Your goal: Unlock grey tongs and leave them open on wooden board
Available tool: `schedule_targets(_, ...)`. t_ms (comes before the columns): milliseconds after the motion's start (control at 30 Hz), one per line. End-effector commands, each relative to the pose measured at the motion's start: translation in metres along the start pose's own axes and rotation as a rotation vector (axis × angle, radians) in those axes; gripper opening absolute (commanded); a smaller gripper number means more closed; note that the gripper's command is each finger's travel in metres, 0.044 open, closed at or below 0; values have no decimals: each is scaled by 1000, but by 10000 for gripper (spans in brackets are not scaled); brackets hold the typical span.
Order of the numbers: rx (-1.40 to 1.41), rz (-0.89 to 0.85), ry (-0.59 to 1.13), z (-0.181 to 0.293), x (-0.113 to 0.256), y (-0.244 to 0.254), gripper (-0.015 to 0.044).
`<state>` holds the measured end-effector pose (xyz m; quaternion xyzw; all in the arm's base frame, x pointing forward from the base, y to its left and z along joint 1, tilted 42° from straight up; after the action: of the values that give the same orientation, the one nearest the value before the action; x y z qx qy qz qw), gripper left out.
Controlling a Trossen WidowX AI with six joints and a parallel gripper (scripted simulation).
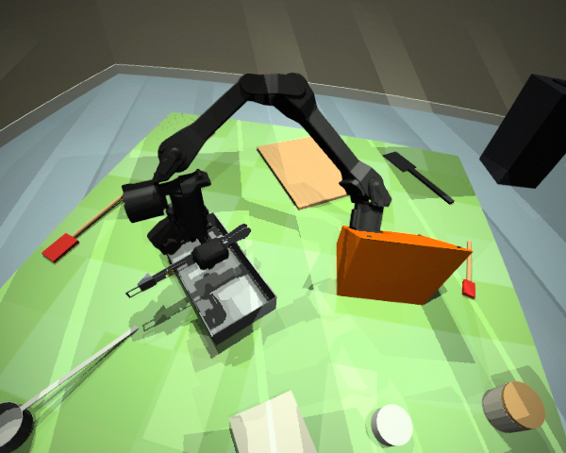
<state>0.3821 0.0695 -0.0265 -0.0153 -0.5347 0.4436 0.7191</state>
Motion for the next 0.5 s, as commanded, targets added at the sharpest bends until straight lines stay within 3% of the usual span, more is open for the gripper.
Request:
schedule_targets(0,7,3,5,1,-7,1,440)
schedule_targets(467,7,4,5,2,-30,1,440)
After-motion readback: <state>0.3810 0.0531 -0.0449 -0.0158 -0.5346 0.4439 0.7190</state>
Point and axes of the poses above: the point midway between the two fingers, 35 mm back from their tips, its own x axis back along the fingers, its own y axis across the jaws, z = x × y, the point moved 5 cm from there along x, back along the fingers
